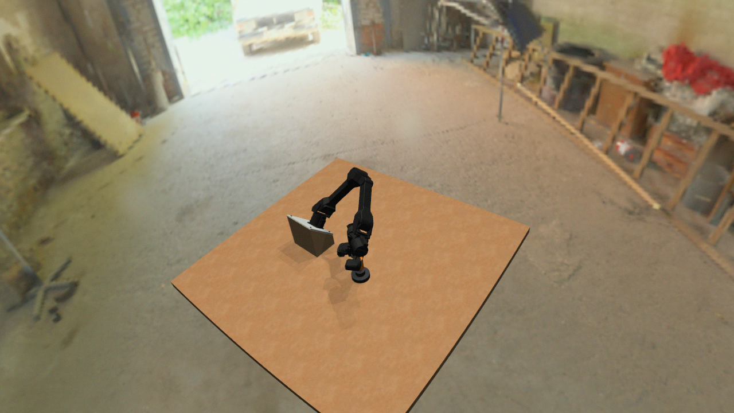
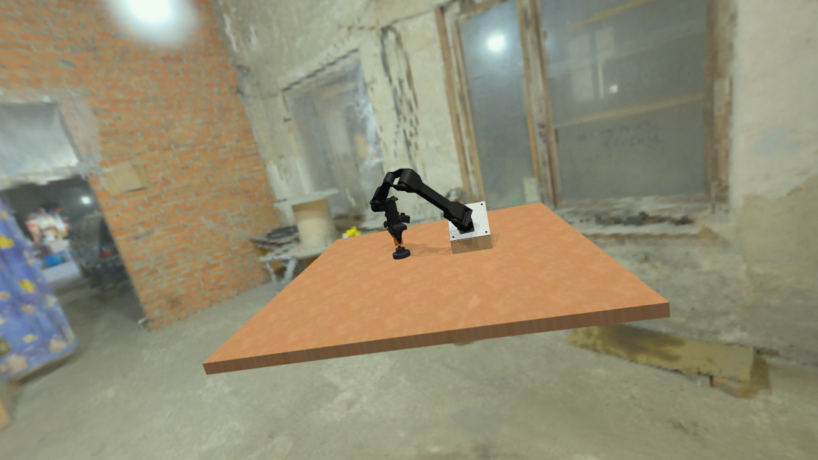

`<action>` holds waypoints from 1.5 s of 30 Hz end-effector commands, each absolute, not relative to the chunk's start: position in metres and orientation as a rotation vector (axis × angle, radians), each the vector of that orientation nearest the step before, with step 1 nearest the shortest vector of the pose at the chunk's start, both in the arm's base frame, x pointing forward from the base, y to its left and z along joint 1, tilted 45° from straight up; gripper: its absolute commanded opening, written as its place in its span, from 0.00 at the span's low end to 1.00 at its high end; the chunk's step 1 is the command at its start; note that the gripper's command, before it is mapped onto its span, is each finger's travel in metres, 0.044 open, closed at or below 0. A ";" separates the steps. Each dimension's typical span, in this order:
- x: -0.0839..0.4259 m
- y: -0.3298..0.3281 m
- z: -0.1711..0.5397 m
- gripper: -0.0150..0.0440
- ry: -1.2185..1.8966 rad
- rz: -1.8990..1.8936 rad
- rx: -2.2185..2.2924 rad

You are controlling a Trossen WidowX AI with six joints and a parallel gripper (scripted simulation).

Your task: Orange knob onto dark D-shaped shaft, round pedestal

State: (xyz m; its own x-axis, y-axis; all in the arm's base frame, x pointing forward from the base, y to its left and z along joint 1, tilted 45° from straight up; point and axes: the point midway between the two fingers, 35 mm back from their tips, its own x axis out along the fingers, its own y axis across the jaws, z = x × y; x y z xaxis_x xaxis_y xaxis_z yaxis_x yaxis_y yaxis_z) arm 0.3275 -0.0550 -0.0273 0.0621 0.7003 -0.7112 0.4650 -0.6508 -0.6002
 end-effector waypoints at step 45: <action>0.329 -0.044 -0.038 0.25 -1.148 1.639 -2.097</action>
State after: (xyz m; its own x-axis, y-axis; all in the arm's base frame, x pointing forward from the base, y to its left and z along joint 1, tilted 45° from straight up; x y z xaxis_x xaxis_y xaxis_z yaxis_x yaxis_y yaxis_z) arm 0.3288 -0.0437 -0.0384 0.0599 0.7006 -0.7110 0.4293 -0.6612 -0.6153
